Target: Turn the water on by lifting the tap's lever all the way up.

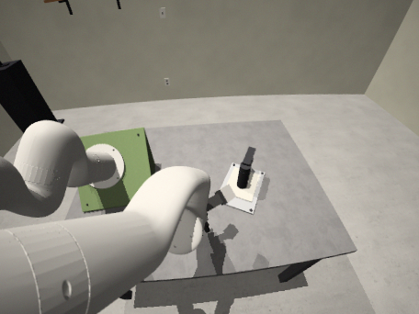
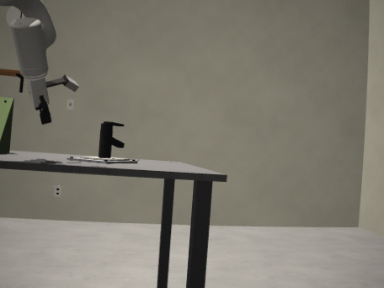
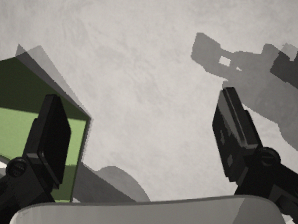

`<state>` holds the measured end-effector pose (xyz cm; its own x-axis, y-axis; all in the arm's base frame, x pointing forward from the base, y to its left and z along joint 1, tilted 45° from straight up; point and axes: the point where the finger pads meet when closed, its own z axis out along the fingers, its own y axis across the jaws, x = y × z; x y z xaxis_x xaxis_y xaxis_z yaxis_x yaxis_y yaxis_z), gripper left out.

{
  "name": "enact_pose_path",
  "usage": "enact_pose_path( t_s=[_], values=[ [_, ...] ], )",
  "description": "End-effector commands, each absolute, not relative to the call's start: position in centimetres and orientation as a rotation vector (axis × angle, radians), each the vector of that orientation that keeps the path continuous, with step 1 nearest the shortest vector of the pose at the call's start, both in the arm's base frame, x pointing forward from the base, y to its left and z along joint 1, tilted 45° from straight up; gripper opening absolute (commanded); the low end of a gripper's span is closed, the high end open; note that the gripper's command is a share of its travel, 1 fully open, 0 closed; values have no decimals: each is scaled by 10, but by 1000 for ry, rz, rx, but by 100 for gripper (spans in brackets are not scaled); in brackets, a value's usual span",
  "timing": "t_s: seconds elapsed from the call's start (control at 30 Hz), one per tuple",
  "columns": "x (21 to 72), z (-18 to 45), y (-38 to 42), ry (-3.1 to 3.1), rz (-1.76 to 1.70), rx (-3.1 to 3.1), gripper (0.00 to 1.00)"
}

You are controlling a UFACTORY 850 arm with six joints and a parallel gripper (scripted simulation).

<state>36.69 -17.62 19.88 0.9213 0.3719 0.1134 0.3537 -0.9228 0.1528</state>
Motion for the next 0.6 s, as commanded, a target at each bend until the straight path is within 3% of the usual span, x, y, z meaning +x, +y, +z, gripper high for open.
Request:
enact_pose_path(
  t_s=[0.0, 0.57],
  values=[
    [369, 199, -175, 568, 207, 2952, 100],
    [495, 167, -109, 976, -264, 2759, 100]
  ],
)
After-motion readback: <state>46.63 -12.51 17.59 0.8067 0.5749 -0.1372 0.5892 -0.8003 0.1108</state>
